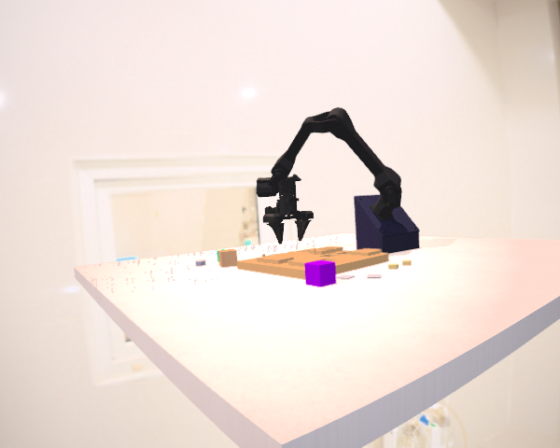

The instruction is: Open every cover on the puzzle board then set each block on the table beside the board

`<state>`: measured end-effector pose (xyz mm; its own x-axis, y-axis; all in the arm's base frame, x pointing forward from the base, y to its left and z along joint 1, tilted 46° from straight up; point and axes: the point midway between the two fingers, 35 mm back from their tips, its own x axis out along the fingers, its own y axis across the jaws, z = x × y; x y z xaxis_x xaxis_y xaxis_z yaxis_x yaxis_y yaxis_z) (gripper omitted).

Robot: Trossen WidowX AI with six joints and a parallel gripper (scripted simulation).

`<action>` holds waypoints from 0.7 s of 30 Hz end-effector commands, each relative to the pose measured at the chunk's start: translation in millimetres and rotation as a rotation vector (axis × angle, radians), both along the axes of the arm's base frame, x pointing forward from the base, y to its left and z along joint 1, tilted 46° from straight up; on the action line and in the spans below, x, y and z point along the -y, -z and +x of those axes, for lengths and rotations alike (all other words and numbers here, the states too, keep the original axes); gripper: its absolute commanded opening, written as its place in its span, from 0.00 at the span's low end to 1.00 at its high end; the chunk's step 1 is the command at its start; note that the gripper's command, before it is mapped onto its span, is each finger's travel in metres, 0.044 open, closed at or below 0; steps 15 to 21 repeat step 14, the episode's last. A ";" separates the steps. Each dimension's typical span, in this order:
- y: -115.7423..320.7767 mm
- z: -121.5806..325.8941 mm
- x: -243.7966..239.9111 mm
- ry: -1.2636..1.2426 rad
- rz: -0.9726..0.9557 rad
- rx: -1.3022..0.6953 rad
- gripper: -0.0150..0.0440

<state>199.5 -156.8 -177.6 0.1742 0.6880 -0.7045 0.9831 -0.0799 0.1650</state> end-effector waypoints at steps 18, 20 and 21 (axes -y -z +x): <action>-32.1 -8.4 30.5 0.005 -0.014 0.001 1.00; -32.1 -8.4 30.5 0.005 -0.014 0.001 1.00; -32.1 -8.4 30.5 0.005 -0.014 0.001 1.00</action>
